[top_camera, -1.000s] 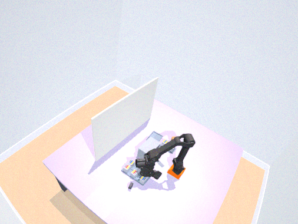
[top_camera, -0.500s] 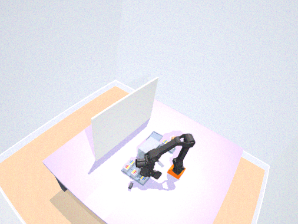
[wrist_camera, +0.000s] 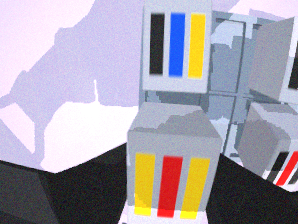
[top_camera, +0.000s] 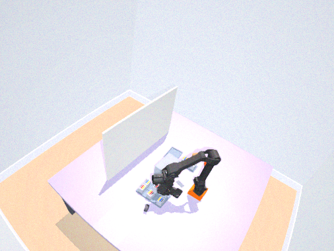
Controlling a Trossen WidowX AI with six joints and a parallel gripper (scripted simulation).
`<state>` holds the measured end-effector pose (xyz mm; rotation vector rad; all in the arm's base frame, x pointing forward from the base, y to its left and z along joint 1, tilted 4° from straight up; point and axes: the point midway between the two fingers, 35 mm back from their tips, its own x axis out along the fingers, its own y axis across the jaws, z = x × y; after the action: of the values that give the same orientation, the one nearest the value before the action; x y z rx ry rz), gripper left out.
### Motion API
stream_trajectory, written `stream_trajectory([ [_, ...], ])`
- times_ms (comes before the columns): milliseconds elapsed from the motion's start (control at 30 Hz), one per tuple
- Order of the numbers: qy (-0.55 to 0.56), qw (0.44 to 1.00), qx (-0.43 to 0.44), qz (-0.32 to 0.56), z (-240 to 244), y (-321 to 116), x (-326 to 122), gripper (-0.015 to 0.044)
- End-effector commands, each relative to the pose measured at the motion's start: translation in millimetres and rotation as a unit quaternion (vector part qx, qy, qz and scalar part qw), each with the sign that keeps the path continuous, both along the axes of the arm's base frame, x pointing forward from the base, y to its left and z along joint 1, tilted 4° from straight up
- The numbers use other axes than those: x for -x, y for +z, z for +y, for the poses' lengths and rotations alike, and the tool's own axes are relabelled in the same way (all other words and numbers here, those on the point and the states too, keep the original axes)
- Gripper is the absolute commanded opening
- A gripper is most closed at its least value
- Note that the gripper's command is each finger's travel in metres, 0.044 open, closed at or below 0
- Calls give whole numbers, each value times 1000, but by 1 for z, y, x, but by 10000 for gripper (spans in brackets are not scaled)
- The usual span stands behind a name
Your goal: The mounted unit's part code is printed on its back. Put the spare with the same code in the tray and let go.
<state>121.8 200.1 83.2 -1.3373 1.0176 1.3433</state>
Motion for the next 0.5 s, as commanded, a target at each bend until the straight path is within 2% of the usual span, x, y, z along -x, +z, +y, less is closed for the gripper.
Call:
stream_trajectory([
  [0, 0, 1000, -6, -6, -1, 28, 0, 0],
  [133, 1, 1000, -6, -6, -4, 42, 2, 0],
  [467, 1, 1000, -3, -2, -5, 39, 3, 0],
])
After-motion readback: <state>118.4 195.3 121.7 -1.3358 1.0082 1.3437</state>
